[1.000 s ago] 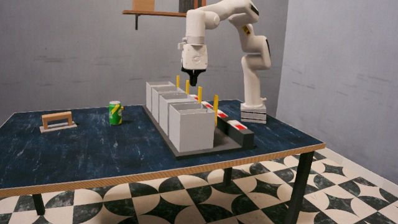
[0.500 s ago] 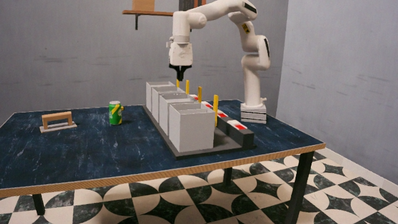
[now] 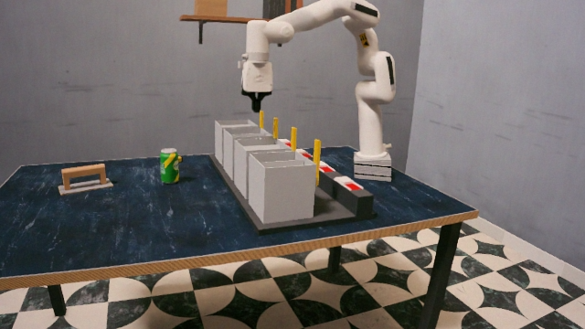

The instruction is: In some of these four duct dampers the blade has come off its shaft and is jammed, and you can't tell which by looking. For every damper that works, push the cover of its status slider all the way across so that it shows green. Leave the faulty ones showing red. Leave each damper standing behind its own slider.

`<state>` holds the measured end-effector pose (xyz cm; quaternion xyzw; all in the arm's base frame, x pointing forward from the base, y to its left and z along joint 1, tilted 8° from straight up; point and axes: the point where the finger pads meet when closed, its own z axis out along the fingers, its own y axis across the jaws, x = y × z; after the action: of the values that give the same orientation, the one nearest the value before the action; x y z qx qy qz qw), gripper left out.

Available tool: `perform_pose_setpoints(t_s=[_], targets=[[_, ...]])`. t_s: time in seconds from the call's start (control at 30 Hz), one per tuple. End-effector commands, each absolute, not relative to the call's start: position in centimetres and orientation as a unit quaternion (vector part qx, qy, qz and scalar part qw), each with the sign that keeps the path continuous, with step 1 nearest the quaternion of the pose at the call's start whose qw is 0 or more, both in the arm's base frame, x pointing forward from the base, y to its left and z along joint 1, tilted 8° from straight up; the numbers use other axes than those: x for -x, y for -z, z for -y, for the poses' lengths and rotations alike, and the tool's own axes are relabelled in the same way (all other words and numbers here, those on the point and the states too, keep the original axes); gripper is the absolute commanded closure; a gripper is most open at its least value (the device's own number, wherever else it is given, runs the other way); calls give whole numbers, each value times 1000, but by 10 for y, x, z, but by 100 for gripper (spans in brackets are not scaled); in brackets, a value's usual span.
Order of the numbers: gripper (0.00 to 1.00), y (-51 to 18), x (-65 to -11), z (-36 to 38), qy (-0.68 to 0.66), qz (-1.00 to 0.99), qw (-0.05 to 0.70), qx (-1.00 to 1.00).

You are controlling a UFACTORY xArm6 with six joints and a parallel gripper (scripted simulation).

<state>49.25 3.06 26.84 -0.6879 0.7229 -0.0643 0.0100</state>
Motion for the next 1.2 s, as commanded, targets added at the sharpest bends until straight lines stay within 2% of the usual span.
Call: perform_pose_setpoints(t_s=[0.0,1.17], targets=[[100,-272,-484,0,66,-722,15,689],[100,-262,-486,0,66,-722,15,689]])
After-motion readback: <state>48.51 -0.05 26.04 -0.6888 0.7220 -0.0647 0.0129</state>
